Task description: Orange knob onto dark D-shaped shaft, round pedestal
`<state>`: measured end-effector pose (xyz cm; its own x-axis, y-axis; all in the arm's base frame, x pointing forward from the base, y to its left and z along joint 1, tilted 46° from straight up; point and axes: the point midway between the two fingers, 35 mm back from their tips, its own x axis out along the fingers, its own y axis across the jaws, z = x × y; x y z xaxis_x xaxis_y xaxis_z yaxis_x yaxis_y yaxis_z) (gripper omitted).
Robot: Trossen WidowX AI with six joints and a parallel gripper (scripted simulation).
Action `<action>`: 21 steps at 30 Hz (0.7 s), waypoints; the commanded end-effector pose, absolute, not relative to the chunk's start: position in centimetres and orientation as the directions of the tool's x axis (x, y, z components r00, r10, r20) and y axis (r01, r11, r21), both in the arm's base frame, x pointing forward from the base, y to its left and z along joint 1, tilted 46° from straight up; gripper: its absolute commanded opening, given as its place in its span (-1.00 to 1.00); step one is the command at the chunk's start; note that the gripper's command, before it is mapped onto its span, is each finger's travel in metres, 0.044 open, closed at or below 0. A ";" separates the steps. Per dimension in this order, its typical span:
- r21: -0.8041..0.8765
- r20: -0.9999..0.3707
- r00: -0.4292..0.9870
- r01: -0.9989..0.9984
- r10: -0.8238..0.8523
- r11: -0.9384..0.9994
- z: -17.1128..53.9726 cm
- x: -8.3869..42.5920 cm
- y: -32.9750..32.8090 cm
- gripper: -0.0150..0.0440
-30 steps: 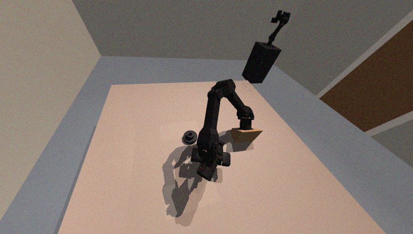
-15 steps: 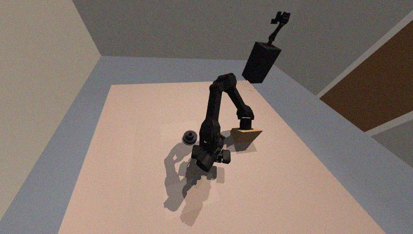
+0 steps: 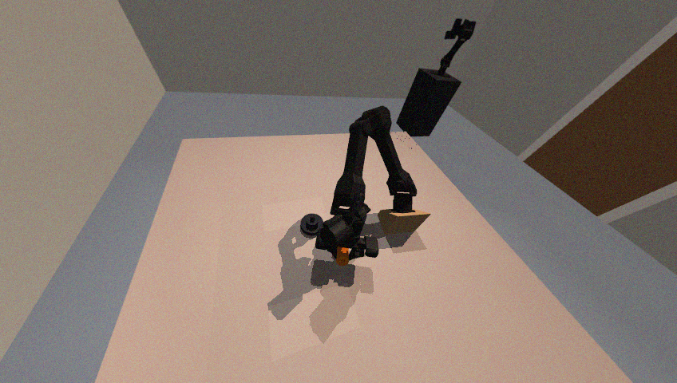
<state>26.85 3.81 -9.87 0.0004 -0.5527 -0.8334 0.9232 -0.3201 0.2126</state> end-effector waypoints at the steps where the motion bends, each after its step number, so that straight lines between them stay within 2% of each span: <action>1: 0.206 -0.866 0.021 0.925 -0.499 -0.320 -9.5 26.6 3.6 0.12; 21: 0.204 -0.970 0.145 0.926 -0.197 -0.319 -7.8 25.7 2.4 0.12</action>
